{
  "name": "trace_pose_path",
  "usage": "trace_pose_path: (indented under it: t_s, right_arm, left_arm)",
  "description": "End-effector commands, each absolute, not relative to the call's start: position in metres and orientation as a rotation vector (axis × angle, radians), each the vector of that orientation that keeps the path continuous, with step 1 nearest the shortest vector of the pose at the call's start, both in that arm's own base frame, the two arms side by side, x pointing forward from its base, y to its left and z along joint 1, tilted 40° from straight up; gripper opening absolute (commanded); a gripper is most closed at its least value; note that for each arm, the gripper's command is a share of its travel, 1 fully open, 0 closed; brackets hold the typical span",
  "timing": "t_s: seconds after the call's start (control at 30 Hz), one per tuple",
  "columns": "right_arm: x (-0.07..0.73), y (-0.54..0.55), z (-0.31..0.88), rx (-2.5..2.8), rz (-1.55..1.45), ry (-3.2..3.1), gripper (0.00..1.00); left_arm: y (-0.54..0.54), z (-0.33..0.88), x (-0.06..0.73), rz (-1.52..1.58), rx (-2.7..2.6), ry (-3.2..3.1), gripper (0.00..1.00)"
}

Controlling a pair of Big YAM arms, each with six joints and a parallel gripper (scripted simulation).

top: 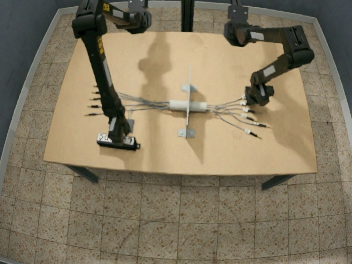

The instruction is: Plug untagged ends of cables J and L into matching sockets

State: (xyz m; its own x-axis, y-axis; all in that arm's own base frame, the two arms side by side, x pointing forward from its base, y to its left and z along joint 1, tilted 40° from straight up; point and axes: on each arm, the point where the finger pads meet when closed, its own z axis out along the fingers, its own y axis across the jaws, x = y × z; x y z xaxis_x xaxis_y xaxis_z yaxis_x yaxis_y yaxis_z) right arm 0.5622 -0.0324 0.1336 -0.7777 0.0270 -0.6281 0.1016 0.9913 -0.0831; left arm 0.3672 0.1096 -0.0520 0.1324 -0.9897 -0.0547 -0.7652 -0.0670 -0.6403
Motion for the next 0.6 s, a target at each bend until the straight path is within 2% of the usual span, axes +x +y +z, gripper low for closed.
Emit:
trace_pose_path:
  t_s: [0.0, 0.57]
  right_arm:
    - [0.576, -0.031, 0.143, 0.1, -0.139, 2.449, 0.06]
    - [0.591, -0.031, 0.156, 0.099, -0.135, 2.445, 0.06]
  left_arm:
    - [0.109, -0.051, 0.368, -0.553, -1.886, 1.682, 0.05]
    - [0.109, -0.051, 0.368, -0.553, -1.886, 1.682, 0.05]
